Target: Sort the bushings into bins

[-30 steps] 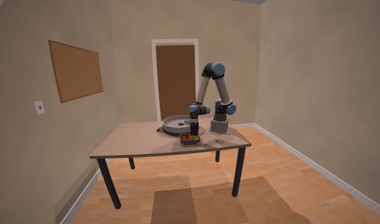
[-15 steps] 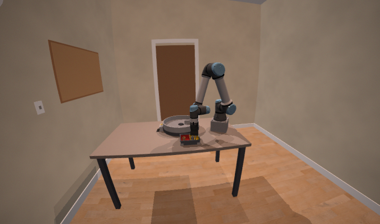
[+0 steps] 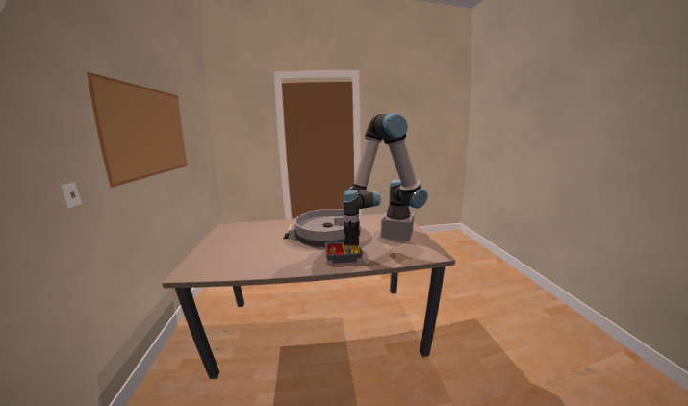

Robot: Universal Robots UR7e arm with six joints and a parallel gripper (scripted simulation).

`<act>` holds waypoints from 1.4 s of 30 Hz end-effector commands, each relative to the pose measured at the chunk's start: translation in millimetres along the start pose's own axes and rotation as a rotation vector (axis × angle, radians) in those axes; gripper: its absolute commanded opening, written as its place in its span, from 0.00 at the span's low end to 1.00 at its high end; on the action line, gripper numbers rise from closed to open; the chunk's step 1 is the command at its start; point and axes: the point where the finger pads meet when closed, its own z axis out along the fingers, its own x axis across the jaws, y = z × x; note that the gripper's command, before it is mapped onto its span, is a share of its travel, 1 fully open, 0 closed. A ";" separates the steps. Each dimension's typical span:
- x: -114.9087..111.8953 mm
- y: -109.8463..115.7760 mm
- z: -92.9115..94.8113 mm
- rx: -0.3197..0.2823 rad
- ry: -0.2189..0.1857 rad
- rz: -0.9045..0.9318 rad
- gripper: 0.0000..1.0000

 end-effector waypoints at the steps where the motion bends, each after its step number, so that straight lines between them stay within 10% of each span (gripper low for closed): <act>1: 0.4 -0.2 -0.4 0.001 0.001 0.000 0.42; 42: 0.2 0.1 -11.2 0.001 0.001 0.000 0.42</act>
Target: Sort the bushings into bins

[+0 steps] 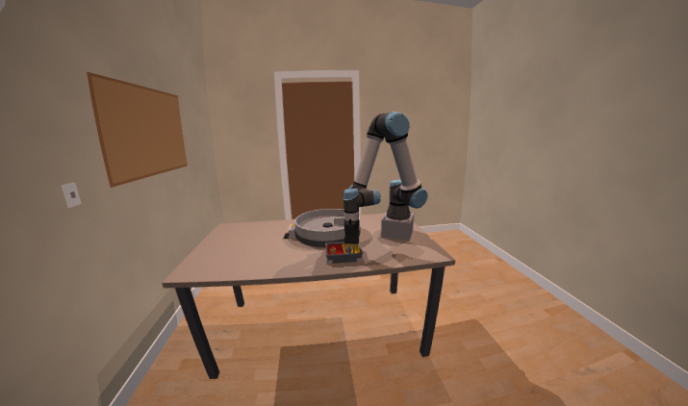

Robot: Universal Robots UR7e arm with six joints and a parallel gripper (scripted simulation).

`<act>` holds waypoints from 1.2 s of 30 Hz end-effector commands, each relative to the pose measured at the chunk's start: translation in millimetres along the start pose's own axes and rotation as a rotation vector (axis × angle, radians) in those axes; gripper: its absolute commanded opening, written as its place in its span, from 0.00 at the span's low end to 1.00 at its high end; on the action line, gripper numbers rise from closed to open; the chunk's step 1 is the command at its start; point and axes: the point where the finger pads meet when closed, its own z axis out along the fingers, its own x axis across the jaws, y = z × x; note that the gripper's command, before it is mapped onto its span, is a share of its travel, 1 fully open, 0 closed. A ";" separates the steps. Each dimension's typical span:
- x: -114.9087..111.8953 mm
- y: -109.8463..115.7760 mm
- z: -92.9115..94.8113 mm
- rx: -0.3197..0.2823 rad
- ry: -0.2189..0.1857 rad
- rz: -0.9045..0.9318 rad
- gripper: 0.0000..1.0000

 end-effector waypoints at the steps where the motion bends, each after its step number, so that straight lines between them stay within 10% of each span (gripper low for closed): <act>1: 0.4 -0.2 -1.7 0.001 0.001 0.000 0.42; 36: 0.4 -0.2 -10.5 0.001 0.001 0.000 0.42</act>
